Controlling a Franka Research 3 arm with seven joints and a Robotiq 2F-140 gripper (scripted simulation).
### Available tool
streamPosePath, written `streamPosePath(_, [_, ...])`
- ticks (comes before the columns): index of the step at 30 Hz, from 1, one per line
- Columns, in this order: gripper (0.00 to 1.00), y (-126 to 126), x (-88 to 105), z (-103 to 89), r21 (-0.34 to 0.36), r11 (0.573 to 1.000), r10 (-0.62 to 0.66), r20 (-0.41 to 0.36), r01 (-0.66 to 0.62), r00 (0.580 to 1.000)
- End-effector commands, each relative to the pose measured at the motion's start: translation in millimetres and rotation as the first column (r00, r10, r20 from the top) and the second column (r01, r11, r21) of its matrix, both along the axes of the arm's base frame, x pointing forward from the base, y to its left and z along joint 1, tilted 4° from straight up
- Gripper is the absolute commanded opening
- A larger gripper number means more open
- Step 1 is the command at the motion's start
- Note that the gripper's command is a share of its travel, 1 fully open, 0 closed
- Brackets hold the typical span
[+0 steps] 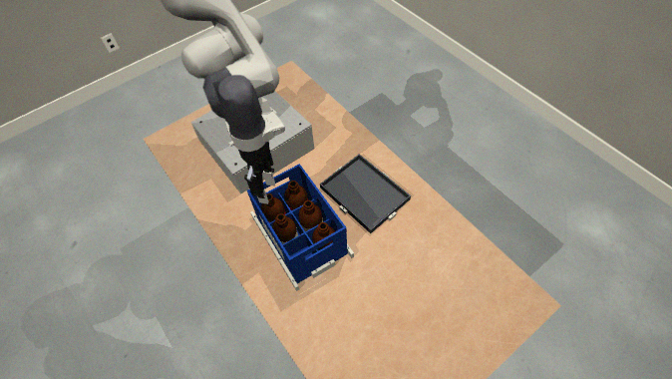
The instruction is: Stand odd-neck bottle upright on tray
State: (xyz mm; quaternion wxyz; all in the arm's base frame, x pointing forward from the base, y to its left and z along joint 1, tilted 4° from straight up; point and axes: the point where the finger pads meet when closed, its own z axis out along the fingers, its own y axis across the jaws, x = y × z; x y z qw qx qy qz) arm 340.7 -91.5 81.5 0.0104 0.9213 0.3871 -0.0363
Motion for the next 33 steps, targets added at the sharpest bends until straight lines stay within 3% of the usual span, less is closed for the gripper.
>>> streamPosePath(1, [0.44,-1.4,-0.3,-0.6,-0.001,1.000,0.003,0.001,-0.003,1.000])
streamPosePath(33, [0.44,-2.6,-1.7,-25.4,-0.001,1.000,0.003,0.001,-0.003,1.000])
